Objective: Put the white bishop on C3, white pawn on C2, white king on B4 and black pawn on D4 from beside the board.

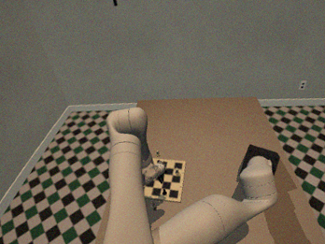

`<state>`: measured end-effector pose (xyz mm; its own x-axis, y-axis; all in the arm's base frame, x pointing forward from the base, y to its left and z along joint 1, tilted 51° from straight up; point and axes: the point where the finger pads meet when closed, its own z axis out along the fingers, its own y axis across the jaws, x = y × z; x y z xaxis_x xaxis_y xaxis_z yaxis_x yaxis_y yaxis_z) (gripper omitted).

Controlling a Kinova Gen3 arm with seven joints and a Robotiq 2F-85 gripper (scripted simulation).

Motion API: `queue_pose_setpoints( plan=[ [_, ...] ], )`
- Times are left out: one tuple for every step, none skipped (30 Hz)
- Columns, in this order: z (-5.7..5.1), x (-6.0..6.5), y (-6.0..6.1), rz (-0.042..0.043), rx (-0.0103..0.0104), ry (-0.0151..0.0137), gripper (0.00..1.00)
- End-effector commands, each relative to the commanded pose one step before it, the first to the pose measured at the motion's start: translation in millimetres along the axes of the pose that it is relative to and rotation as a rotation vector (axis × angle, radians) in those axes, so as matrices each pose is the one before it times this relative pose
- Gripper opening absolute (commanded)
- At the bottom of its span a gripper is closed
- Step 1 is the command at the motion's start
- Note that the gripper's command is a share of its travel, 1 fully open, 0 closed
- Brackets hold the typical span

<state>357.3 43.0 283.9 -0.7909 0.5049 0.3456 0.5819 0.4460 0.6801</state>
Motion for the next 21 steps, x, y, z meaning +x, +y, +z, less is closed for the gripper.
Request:
queue_pose_setpoints(
  plan=[
    [-2.33,-2.90,-0.49,0.01340,-0.00923,-0.00851,1.00],
    [0.00,0.00,0.00,0.00000,0.00000,0.00000,1.00],
    [0.00,0.00,0.00,0.00000,0.00000,0.00000,1.00],
    [0.00,0.00,0.00,0.00000,0.00000,0.00000,1.00],
    [-1.47,-2.36,0.61,0.01292,-0.01079,-0.00675,1.00],
    [0.00,0.00,0.00,0.00000,0.00000,0.00000,1.00],
    [0.00,0.00,0.00,0.00000,0.00000,0.00000,1.00],
    [0.00,0.00,0.00,0.00000,0.00000,0.00000,1.00],
    [0.00,0.00,0.00,0.00000,0.00000,0.00000,1.00],
    [-1.24,-1.98,0.53,0.01067,-0.00898,-0.00564,1.00],
    [0.00,0.00,0.00,0.00000,0.00000,0.00000,1.00],
    [0.00,0.00,0.00,0.00000,0.00000,0.00000,1.00],
    [0.00,0.00,0.00,0.00000,0.00000,0.00000,1.00],
    [0.00,0.00,0.00,0.00000,0.00000,0.00000,1.00],
    [0.00,0.00,0.00,0.00000,0.00000,0.00000,1.00],
    [-1.01,-1.61,0.44,0.00857,-0.00726,-0.00458,1.00],
    [0.00,0.00,0.00,0.00000,0.00000,0.00000,1.00],
    [0.00,0.00,0.00,0.00000,0.00000,0.00000,1.00],
    [0.00,0.00,0.00,0.00000,0.00000,0.00000,1.00],
    [-0.79,-1.26,0.36,0.00665,-0.00566,-0.00358,1.00],
    [0.00,0.00,0.00,0.00000,0.00000,0.00000,1.00]
  ],
)
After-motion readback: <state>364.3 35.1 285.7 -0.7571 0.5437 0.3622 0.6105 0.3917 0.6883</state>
